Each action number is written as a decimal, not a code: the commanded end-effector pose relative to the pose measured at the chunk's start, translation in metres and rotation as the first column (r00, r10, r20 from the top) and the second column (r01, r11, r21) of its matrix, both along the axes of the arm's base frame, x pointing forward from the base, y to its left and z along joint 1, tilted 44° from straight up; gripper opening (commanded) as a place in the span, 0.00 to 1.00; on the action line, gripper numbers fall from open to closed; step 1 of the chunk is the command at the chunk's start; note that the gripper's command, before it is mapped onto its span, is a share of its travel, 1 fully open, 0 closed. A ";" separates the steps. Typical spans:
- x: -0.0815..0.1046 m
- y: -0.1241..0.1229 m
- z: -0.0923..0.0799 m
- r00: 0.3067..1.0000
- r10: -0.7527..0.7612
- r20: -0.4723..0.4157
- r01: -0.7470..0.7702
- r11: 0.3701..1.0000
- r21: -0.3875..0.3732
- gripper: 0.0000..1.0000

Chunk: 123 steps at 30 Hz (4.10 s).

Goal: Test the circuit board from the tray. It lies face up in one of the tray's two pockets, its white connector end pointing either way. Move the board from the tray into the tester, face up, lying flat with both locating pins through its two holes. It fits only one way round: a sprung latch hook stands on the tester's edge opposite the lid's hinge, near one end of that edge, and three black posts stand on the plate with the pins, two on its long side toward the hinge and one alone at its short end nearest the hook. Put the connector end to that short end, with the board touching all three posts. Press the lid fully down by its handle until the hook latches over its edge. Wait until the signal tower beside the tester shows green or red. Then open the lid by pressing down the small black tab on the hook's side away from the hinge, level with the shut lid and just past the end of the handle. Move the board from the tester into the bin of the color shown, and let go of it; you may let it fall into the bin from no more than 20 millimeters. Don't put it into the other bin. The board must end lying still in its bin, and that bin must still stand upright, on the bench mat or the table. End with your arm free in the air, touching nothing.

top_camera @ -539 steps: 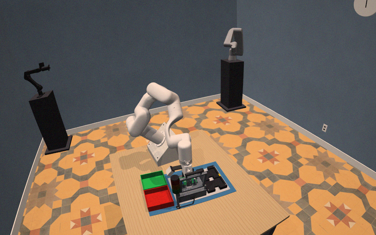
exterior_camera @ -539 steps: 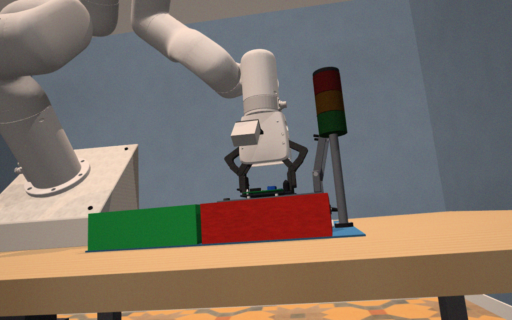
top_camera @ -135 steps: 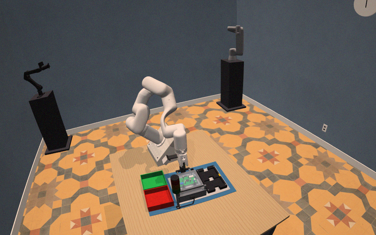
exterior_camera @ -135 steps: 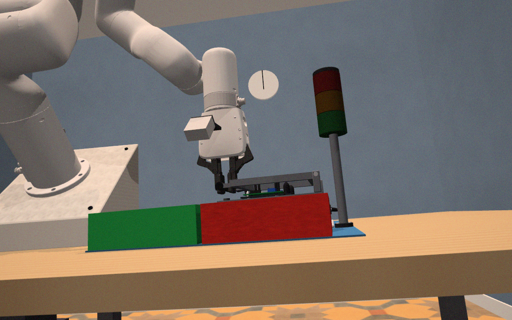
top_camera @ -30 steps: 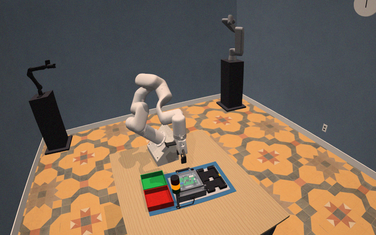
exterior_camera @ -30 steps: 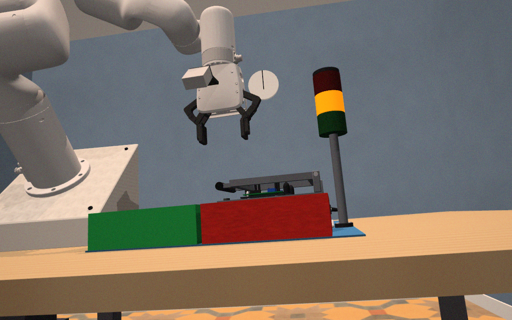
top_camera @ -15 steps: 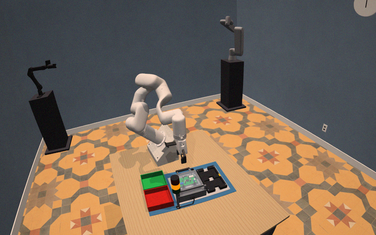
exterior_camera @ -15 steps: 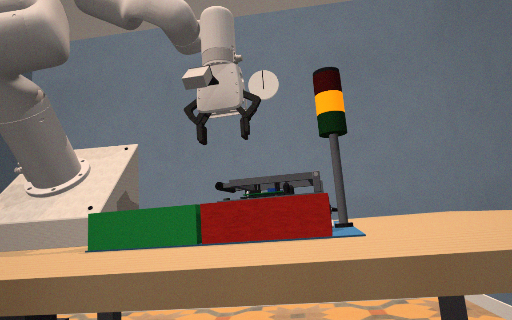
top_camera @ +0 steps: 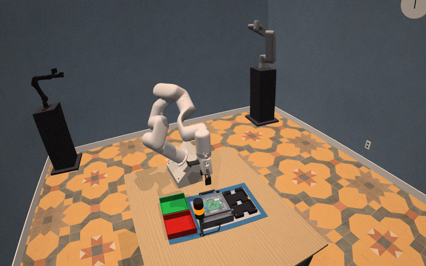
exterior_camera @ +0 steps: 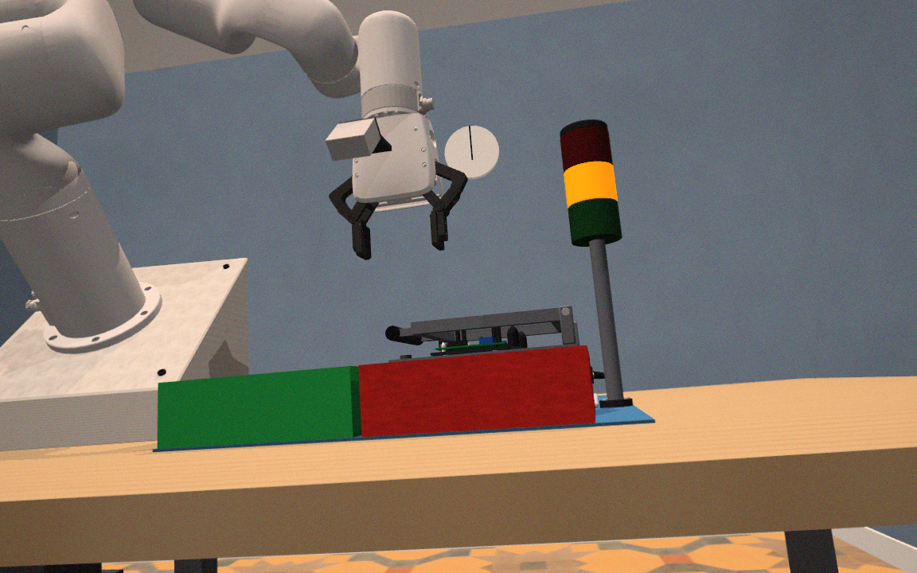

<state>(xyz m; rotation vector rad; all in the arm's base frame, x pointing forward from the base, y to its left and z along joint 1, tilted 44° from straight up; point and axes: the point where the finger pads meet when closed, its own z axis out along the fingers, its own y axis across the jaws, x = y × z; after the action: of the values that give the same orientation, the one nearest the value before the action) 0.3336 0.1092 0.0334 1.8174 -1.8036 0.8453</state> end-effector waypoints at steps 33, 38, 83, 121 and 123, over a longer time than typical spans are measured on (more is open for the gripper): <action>0.001 0.002 0.001 1.000 0.003 0.002 -0.003 1.000 0.002 0.00; 0.001 0.002 0.001 1.000 0.003 0.002 -0.003 1.000 0.002 0.00; -0.001 0.009 0.008 1.000 0.003 0.002 -0.003 1.000 0.002 0.00; -0.001 0.009 0.009 0.867 -0.368 0.335 0.345 0.930 0.126 0.00; -0.001 0.009 0.009 0.823 -0.422 0.380 0.392 0.907 0.156 0.00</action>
<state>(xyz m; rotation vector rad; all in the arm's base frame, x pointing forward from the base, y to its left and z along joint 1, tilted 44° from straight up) 0.3324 0.1169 0.0412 1.4168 -2.2673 0.9981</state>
